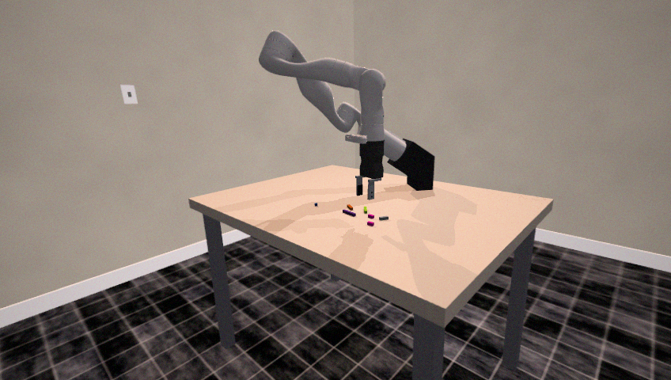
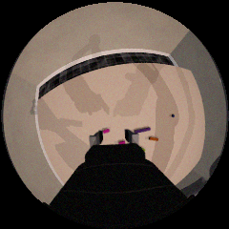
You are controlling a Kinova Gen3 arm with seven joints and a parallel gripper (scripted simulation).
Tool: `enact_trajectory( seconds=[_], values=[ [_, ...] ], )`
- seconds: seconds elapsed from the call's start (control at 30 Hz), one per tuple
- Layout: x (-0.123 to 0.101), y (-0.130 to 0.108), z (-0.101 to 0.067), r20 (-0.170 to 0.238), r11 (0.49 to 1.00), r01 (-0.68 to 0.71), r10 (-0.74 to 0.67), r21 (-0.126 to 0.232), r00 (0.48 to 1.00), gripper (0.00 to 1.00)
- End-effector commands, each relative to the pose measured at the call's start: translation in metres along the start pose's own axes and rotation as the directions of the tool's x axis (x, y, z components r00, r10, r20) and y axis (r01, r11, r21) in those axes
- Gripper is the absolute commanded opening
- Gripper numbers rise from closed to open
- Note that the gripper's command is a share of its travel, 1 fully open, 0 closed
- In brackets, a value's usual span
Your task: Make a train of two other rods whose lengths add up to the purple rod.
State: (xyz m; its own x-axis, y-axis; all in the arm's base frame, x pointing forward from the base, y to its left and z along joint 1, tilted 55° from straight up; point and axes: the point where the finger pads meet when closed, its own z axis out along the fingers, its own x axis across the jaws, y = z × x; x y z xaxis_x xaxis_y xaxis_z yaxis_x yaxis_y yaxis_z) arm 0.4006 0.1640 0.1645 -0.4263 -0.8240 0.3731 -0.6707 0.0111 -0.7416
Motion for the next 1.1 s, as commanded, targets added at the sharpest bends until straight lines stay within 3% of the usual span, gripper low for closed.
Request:
enact_trajectory(
  seconds=[0.0, 0.33, 0.67, 0.73, 1.07],
  values=[
    [0.006, 0.000, -0.001, 0.010, 0.997, -0.081, 0.081, 0.002, 0.997, 1.00],
    [0.025, 0.001, 0.001, 0.014, 0.955, -0.297, 0.297, 0.003, 0.955, 1.00],
    [0.053, 0.006, 0.004, 0.017, 0.810, -0.586, 0.586, 0.000, 0.810, 1.00],
    [0.053, 0.006, 0.004, 0.017, 0.810, -0.586, 0.586, 0.000, 0.810, 1.00],
    [0.082, 0.014, 0.008, 0.017, 0.562, -0.827, 0.827, -0.006, 0.562, 1.00]
  ],
)
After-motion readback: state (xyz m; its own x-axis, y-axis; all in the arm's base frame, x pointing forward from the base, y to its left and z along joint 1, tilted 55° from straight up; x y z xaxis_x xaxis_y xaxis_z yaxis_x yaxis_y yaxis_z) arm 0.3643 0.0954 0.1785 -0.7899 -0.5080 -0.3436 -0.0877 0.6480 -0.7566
